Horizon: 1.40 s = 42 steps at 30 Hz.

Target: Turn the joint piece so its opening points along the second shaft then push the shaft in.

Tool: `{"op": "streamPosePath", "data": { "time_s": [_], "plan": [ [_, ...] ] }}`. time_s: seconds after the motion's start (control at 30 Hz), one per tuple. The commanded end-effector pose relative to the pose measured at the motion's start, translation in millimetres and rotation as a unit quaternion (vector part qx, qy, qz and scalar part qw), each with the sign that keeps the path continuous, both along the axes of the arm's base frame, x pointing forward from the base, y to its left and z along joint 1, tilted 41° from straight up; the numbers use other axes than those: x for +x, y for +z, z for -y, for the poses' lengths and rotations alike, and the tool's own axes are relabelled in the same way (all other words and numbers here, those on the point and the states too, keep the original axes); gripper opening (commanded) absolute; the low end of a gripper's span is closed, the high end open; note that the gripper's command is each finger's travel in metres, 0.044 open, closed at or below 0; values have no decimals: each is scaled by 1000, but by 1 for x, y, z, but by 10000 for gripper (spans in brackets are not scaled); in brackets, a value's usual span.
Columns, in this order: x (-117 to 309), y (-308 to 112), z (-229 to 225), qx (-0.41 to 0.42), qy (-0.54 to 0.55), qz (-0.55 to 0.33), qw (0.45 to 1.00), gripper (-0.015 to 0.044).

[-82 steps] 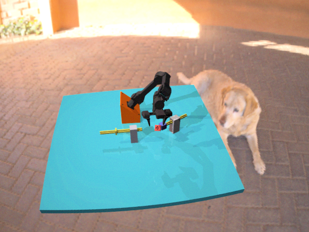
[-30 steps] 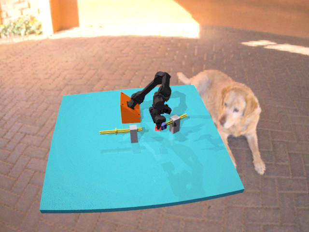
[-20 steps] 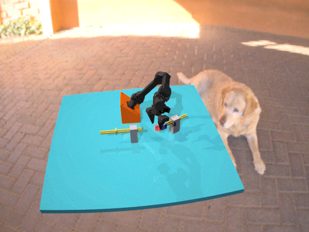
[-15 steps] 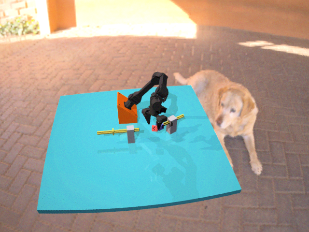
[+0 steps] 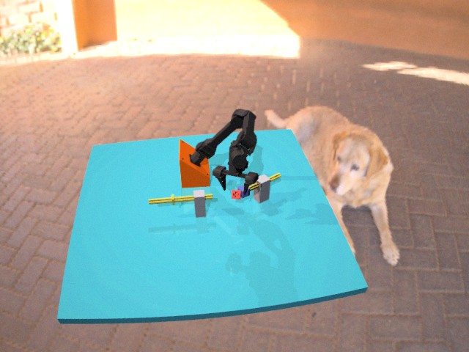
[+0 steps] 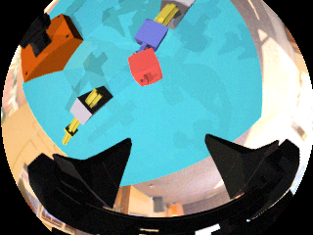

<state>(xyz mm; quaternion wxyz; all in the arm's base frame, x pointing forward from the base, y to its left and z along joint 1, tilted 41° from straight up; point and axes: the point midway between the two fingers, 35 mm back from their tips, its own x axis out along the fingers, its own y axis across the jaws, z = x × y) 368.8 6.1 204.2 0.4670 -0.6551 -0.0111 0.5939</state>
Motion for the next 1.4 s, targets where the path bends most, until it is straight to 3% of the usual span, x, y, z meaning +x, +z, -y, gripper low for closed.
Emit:
{"op": "streamPosePath", "data": {
  "time_s": [0.0,0.27,1.1,1.37],
  "plan": [
    [0,0,-1,-14,43,33,998,440],
    [0,0,-2,-42,117,89,988,440],
    [8,-60,-53,-41,117,90,988,440],
    [-15,-56,-61,-41,117,89,988,440]
  ]
}}
